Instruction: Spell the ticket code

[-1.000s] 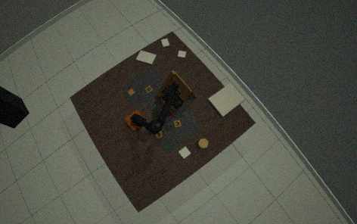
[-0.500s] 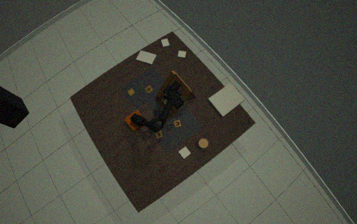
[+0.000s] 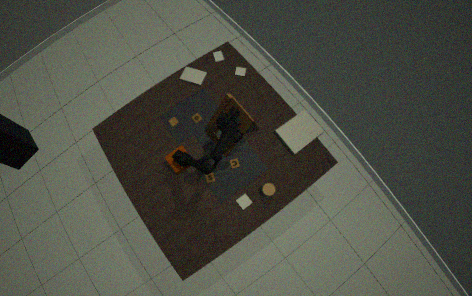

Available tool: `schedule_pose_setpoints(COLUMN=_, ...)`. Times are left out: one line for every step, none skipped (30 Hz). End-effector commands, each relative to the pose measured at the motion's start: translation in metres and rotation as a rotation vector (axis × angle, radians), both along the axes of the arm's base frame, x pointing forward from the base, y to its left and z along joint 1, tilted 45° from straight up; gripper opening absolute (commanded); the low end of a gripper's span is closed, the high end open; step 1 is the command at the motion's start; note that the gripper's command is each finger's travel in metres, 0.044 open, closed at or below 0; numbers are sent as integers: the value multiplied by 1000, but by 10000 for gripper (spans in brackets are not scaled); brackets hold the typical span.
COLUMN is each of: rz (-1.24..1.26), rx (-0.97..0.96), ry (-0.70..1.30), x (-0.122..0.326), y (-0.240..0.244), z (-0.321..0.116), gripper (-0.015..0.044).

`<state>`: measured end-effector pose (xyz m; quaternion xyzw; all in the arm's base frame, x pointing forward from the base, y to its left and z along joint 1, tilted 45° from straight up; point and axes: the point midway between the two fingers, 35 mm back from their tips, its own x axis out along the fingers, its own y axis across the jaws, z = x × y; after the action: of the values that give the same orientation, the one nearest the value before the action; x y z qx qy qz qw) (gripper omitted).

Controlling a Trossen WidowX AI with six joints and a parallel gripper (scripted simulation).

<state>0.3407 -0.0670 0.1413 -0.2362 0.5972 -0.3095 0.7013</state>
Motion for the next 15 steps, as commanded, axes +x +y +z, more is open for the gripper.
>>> schedule_pose_setpoints(rz=3, rx=-1, ry=2, x=2, y=-1, z=-1, gripper=0)
schedule_pose_setpoints(rz=3, rx=-1, ry=2, x=3, y=-1, z=-2, gripper=0)
schedule_pose_setpoints(rz=3, rx=-1, ry=2, x=3, y=-1, z=-2, gripper=0)
schedule_pose_setpoints(rz=3, rx=-1, ry=2, x=3, y=-2, z=-2, gripper=0)
schedule_pose_setpoints(rz=3, rx=-1, ry=2, x=4, y=-2, z=-2, gripper=0)
schedule_pose_setpoints(rz=3, rx=-1, ry=2, x=4, y=-2, z=-2, gripper=0)
schedule_pose_setpoints(rz=3, rx=-1, ry=2, x=4, y=-3, z=-3, gripper=0)
schedule_pose_setpoints(rz=3, rx=-1, ry=2, x=5, y=-3, z=-3, gripper=0)
schedule_pose_setpoints(rz=3, rx=-1, ry=2, x=5, y=-3, z=-3, gripper=0)
schedule_pose_setpoints(rz=3, rx=-1, ry=2, x=6, y=-3, z=-3, gripper=0)
schedule_pose_setpoints(rz=3, rx=-1, ry=2, x=6, y=-4, z=-3, gripper=0)
schedule_pose_setpoints(rz=3, rx=-1, ry=2, x=6, y=-4, z=-4, gripper=0)
schedule_pose_setpoints(rz=3, rx=-1, ry=2, x=7, y=-4, z=-4, gripper=0)
schedule_pose_setpoints(rz=3, rx=-1, ry=2, x=7, y=-5, z=-4, gripper=0)
schedule_pose_setpoints(rz=3, rx=-1, ry=2, x=7, y=-5, z=-4, gripper=0)
